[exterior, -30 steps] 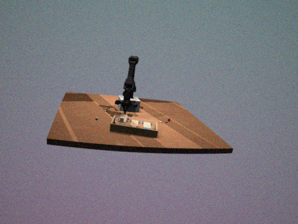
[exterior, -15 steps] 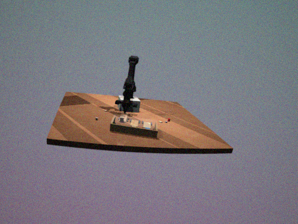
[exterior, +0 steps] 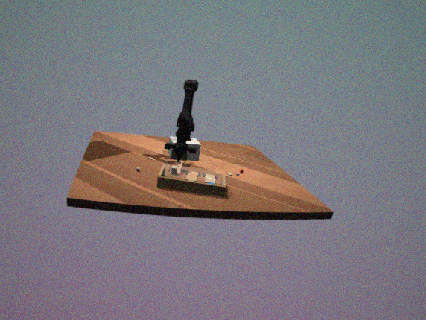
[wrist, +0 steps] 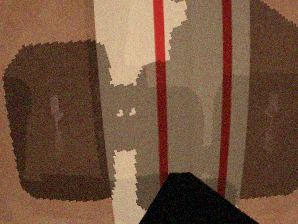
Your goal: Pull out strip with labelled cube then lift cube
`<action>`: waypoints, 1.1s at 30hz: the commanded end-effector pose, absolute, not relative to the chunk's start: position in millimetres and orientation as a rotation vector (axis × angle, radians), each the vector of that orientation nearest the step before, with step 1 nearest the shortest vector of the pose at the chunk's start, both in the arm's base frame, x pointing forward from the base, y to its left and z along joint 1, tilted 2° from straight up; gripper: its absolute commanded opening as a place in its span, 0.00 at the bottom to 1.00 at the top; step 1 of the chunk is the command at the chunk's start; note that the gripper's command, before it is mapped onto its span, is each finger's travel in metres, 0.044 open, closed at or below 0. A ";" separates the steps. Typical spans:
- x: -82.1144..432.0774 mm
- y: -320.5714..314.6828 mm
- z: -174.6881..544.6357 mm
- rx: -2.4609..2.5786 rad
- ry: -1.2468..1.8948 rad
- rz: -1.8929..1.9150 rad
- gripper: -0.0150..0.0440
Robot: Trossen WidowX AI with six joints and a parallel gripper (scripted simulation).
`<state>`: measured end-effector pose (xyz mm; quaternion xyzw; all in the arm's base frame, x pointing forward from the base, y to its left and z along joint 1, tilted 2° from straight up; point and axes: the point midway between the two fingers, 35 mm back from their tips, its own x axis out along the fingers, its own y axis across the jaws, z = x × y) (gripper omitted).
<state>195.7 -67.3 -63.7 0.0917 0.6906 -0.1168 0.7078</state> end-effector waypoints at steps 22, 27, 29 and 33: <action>197.6 -67.2 -43.0 0.205 1.548 -0.257 0.25; 197.3 -66.4 -20.8 0.206 1.561 -0.254 0.25; 197.3 -66.4 -20.8 0.206 1.561 -0.254 0.25; 215.2 -72.1 -22.4 0.115 1.569 -0.163 0.43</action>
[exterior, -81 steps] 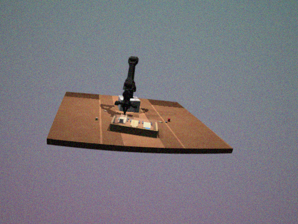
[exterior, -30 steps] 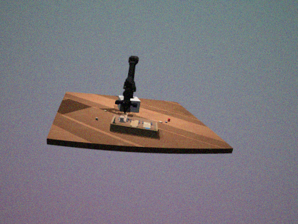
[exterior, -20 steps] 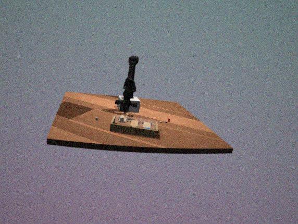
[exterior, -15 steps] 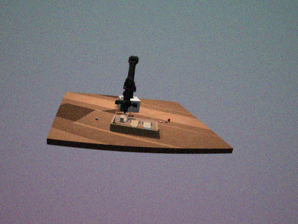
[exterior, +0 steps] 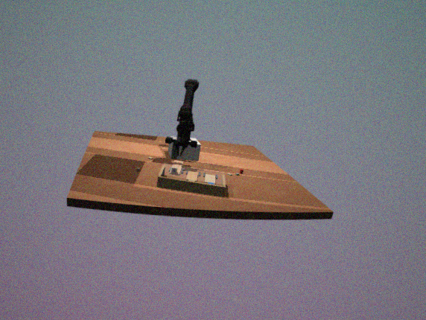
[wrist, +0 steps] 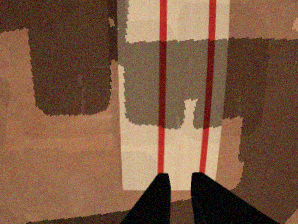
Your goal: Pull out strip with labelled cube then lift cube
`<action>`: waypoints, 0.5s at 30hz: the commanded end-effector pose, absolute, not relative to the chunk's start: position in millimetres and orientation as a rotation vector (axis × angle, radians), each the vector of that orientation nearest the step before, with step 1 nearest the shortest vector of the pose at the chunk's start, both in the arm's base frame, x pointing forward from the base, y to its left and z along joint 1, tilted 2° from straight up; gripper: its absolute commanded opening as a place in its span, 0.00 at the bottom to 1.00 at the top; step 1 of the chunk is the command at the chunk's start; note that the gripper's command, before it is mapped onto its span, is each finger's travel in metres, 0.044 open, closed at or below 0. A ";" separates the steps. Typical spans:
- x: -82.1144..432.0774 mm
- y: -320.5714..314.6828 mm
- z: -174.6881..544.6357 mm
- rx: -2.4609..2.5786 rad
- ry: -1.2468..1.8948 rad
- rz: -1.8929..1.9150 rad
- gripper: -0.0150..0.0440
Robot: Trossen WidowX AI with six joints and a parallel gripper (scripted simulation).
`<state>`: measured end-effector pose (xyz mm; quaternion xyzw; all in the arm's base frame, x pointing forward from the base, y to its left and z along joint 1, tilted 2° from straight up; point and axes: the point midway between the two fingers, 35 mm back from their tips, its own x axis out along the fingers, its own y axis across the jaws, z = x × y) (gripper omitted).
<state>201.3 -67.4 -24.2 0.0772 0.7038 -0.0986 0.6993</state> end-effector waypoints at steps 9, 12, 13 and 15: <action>244.2 -80.6 -18.5 0.105 1.567 -0.154 0.83; 254.3 -83.7 -17.1 0.105 1.566 -0.155 0.97; 257.8 -84.8 -16.6 0.105 1.566 -0.155 1.00; 264.5 -86.9 -15.7 0.105 1.565 -0.155 1.00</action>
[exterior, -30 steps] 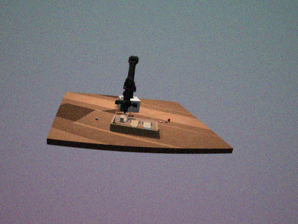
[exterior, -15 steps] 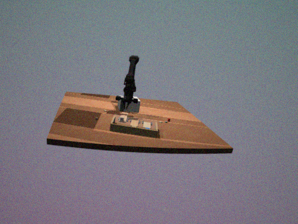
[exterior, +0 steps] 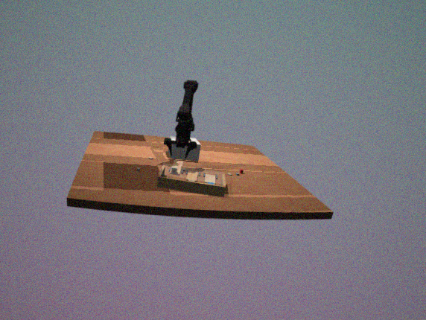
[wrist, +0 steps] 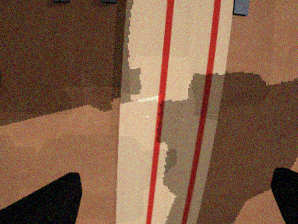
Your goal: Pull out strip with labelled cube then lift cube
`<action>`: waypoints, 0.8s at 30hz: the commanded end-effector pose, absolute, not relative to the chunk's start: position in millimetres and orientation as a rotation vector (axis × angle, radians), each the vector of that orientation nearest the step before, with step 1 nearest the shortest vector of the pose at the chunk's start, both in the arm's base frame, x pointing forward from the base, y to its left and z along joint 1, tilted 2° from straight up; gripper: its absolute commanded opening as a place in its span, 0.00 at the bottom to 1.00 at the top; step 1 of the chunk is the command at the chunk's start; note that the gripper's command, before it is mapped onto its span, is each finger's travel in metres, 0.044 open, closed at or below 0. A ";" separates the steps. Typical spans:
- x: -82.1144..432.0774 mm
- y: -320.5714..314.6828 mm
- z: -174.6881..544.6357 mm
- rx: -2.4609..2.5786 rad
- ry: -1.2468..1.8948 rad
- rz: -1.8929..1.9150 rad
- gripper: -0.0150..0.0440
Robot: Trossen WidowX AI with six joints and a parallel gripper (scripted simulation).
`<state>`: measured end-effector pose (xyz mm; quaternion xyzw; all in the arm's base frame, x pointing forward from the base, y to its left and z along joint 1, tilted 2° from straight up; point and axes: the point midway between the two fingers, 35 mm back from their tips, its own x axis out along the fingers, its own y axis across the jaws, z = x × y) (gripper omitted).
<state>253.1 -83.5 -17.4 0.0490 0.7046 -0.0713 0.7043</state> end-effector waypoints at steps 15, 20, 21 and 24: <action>315.4 -101.6 -8.5 0.104 1.560 -0.155 1.00; 332.7 -106.2 -6.0 0.104 1.559 -0.156 1.00; 336.0 -107.0 -5.6 0.104 1.558 -0.156 1.00; 346.2 -109.8 -4.0 0.104 1.558 -0.156 1.00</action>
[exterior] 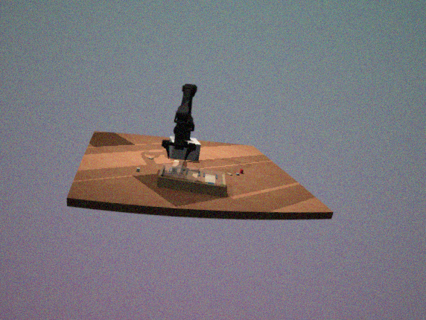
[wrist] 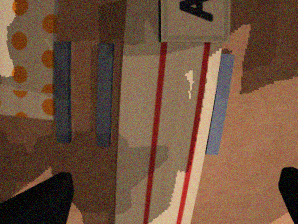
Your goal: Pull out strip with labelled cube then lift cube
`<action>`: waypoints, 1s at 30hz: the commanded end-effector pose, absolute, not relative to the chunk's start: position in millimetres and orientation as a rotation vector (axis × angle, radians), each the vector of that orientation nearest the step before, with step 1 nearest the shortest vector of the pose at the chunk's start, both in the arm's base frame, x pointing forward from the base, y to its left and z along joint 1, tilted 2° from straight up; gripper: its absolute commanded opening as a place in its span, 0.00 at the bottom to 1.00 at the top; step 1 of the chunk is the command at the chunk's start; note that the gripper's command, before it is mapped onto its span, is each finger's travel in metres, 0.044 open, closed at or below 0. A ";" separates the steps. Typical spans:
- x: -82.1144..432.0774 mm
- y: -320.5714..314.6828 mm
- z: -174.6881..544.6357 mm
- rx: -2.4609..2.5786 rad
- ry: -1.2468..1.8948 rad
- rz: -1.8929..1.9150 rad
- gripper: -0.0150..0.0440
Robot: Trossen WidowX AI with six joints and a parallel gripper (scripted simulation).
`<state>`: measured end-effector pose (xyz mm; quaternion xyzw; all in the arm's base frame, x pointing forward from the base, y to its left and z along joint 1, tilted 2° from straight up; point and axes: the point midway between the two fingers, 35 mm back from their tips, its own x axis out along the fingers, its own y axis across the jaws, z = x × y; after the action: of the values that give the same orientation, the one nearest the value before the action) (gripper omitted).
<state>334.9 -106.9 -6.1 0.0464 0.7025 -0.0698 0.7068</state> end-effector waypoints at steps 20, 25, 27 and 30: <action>402.7 -126.1 4.6 0.103 1.552 -0.157 0.91; 403.2 -126.5 -2.9 0.103 1.552 -0.157 0.69; 403.4 -126.6 -6.2 0.103 1.552 -0.157 0.68; 403.6 -126.9 -11.1 0.103 1.552 -0.157 0.68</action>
<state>403.2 -126.7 -5.8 0.0450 0.6995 -0.0697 0.7098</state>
